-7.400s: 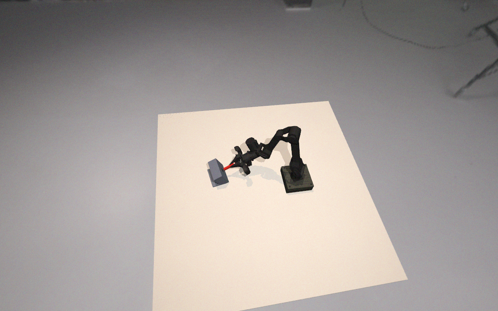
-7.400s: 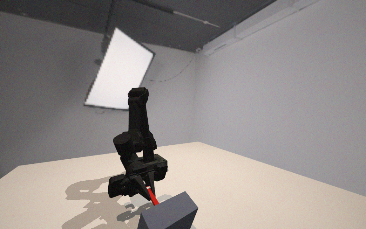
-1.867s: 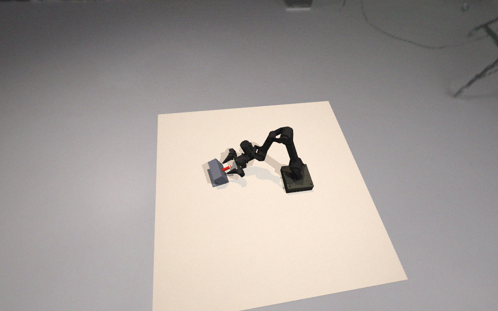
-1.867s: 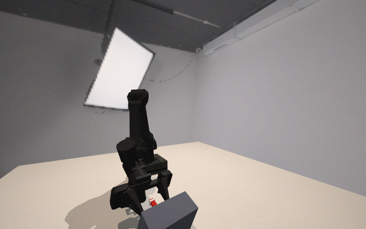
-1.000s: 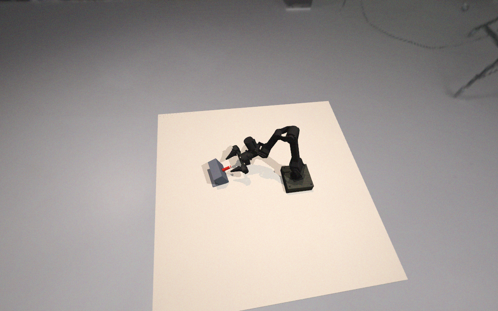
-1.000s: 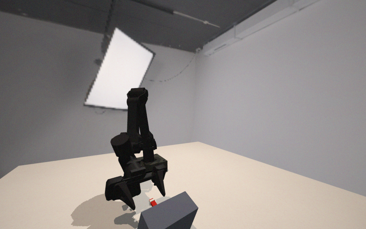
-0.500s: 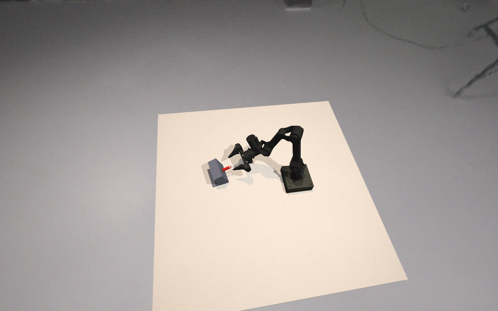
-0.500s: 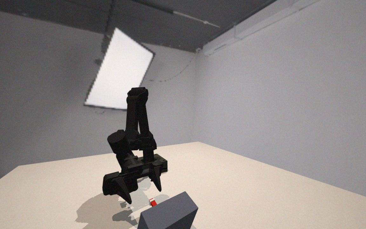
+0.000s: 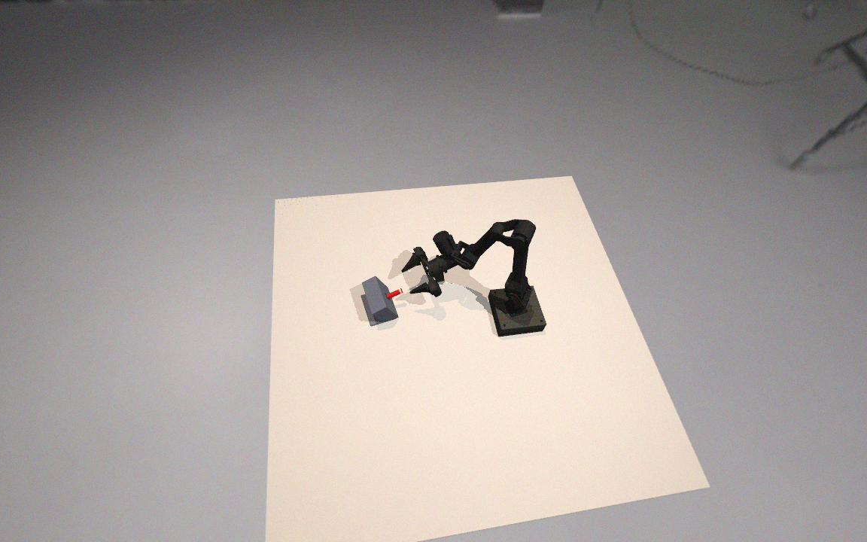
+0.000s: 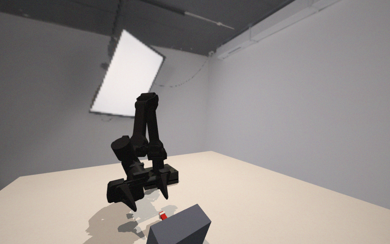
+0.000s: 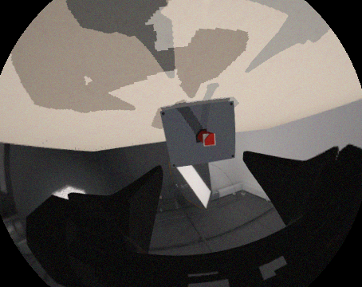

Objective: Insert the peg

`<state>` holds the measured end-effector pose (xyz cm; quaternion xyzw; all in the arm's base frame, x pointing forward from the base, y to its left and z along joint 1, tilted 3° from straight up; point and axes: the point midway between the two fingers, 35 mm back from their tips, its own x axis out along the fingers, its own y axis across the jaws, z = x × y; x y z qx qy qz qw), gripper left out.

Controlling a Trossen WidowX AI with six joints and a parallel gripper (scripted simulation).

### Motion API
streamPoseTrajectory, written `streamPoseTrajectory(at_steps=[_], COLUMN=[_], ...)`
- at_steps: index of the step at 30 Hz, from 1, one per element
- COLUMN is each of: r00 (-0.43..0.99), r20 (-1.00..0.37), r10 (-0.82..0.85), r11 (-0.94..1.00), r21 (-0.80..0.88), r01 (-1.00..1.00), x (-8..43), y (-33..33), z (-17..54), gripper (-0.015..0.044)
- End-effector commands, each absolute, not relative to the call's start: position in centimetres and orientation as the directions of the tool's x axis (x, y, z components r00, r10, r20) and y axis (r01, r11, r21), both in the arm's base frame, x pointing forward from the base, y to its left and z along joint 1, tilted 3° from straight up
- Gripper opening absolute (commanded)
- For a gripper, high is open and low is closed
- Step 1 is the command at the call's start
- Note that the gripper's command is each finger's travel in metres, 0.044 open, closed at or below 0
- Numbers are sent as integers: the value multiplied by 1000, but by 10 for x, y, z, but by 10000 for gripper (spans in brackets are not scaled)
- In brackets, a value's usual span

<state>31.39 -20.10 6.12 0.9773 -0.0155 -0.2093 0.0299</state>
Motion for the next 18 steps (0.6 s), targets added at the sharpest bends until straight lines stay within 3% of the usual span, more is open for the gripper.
streamPoseTrajectory(at_steps=[1,18], r00=[912,911], r20=[-409,-409], r10=[-39,-40], r11=[-998,-998], r21=[63,61], r01=[-14,-16], x=[307,292], y=[-199,-201], z=[63,73], gripper=[440,440])
